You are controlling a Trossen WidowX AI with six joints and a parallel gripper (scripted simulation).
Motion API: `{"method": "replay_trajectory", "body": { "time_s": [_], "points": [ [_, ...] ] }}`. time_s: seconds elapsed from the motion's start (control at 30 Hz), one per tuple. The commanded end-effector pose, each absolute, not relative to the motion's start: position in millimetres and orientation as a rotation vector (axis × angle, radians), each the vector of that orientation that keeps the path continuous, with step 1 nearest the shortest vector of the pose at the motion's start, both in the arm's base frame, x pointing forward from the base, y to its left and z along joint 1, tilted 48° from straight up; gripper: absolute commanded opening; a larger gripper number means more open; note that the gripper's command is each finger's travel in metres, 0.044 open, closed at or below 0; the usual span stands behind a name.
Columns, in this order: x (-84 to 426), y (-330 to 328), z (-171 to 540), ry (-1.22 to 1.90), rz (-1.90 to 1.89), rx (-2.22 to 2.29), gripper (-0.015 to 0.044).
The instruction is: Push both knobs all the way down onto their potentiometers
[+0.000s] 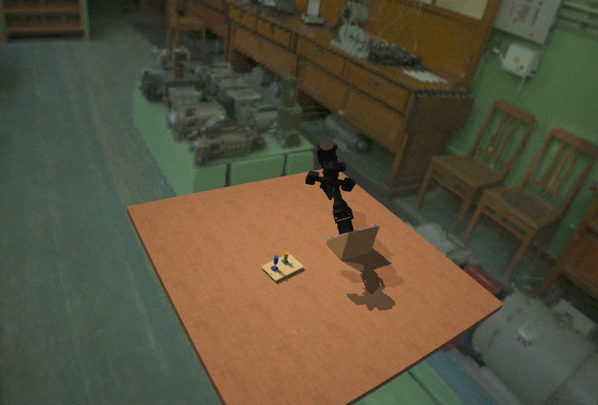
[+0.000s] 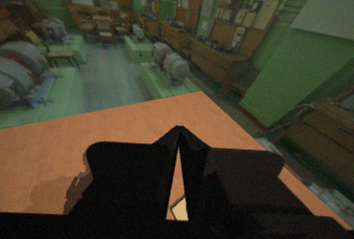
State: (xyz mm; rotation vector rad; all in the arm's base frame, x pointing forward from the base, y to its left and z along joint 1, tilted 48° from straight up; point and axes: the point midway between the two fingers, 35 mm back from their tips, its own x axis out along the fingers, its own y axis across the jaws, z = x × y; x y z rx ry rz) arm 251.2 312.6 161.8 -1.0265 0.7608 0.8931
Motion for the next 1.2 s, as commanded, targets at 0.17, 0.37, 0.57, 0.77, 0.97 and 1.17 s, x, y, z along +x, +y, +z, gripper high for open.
{"method": "replay_trajectory", "body": {
  "time_s": [0.17, 0.37, 0.57, 0.77, 0.97, 1.17],
  "points": [
    [289.1, 270.8, 128.7, 0.984, 0.647, -0.979, 0.0],
    [307.1, 239.2, 107.8, 1.127, 0.474, -0.955, 0.0],
    [321.7, 205.0, 89.1, 1.255, 0.292, -0.932, 0.0],
    [333.0, 168.9, 72.5, 1.37, 0.103, -0.914, 0.0],
    [341.1, 131.3, 57.9, 1.47, -0.093, -0.901, 0.0],
    [346.1, 94.1, 45.9, 1.552, -0.285, -0.899, 0.0]
  ]
}}
